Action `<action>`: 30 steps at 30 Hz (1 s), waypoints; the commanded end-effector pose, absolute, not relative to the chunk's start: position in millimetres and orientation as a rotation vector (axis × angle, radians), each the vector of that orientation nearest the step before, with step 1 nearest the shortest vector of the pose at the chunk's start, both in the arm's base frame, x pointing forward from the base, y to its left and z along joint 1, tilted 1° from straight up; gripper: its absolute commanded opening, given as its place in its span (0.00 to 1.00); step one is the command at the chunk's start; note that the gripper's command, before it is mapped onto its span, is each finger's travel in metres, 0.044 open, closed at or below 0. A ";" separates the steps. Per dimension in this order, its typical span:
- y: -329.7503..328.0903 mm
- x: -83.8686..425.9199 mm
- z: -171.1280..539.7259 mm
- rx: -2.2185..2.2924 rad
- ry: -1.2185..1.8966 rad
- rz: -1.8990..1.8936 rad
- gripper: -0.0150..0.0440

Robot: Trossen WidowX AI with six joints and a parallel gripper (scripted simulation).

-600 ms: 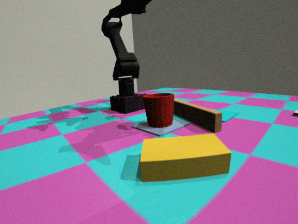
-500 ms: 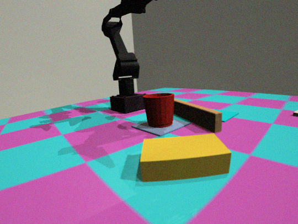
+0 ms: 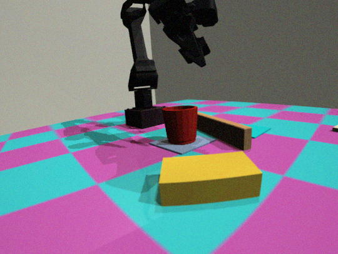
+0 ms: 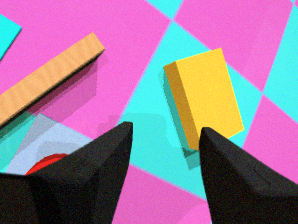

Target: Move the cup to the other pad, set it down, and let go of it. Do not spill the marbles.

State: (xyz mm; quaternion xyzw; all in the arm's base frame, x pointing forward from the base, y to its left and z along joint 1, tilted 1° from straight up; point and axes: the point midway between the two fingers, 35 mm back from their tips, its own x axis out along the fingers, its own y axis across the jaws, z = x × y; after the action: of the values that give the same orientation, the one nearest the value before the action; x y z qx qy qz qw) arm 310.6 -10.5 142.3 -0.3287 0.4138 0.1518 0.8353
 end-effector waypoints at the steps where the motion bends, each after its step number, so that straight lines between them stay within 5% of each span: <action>1: -13.8 241.4 86.7 -0.956 1.299 0.919 0.50; 30: -7.9 231.6 65.9 -0.964 1.323 0.975 0.50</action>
State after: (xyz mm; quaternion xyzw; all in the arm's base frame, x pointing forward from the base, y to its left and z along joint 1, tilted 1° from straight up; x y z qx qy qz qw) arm 231.3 -9.0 71.8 -0.4128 0.5677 0.4129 0.5804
